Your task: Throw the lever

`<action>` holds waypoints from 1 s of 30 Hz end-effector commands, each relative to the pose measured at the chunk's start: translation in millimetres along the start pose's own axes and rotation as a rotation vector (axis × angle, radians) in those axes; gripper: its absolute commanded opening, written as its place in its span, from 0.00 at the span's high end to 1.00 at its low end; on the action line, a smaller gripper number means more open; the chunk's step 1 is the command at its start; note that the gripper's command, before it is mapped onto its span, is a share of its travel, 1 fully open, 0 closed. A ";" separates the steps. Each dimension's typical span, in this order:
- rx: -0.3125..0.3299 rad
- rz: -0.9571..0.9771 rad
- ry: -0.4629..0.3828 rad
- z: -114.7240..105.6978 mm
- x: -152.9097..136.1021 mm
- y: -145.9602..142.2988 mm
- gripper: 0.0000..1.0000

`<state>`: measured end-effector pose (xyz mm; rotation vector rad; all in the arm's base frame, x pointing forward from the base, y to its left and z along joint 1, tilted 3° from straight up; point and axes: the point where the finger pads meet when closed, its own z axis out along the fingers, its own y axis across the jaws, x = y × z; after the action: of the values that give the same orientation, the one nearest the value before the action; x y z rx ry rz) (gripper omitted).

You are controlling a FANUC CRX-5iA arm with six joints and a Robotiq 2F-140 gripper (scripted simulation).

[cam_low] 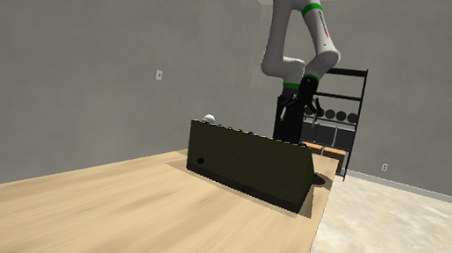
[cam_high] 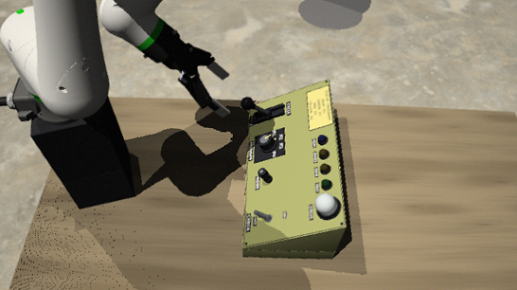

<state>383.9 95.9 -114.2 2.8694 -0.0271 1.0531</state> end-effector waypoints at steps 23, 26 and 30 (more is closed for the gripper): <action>0.028 0.008 0.004 2.6 7.0 -10.4 0.00; 0.077 0.021 0.009 6.2 19.1 -28.1 0.00; 0.189 0.045 0.015 11.3 47.6 -68.4 0.00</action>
<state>410.0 133.5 -104.3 2.9634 -0.0100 1.1071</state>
